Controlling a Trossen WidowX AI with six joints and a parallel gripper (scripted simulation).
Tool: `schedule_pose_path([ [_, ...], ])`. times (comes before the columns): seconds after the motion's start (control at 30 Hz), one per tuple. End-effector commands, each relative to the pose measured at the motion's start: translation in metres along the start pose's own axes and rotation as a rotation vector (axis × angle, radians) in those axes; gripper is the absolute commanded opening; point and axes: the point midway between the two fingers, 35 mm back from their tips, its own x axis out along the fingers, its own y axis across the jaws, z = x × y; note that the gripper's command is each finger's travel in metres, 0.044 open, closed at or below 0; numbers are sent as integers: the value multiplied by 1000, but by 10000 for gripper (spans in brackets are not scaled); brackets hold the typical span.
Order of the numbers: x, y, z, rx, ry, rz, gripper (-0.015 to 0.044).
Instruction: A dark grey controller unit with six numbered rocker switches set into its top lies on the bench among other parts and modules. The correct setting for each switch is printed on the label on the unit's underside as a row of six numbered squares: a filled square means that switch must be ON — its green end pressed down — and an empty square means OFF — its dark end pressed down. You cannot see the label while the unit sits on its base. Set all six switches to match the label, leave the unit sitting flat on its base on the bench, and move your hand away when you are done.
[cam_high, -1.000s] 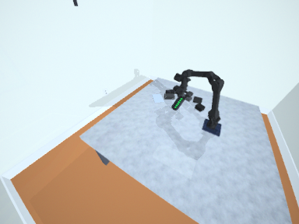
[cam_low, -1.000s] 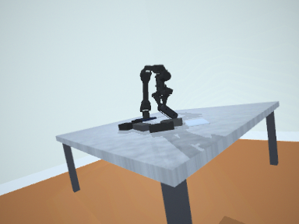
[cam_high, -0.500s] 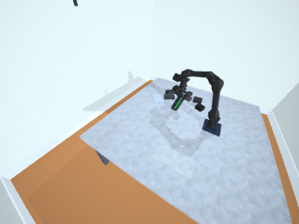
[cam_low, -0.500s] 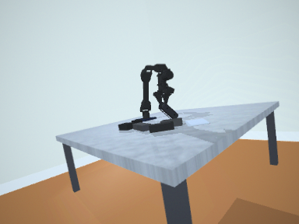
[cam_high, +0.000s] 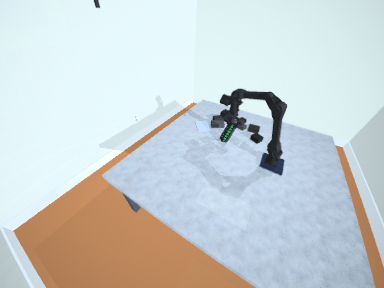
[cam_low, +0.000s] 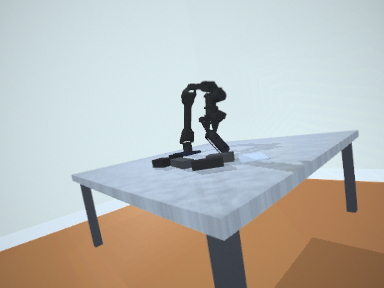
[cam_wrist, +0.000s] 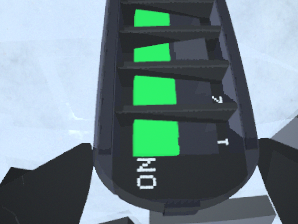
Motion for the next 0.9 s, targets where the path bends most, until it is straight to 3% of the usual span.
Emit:
schedule_pose_path([
  [0.0,-1,0,10,-8,-3,2,336],
  [0.87,-9,0,31,-8,53,2,336],
])
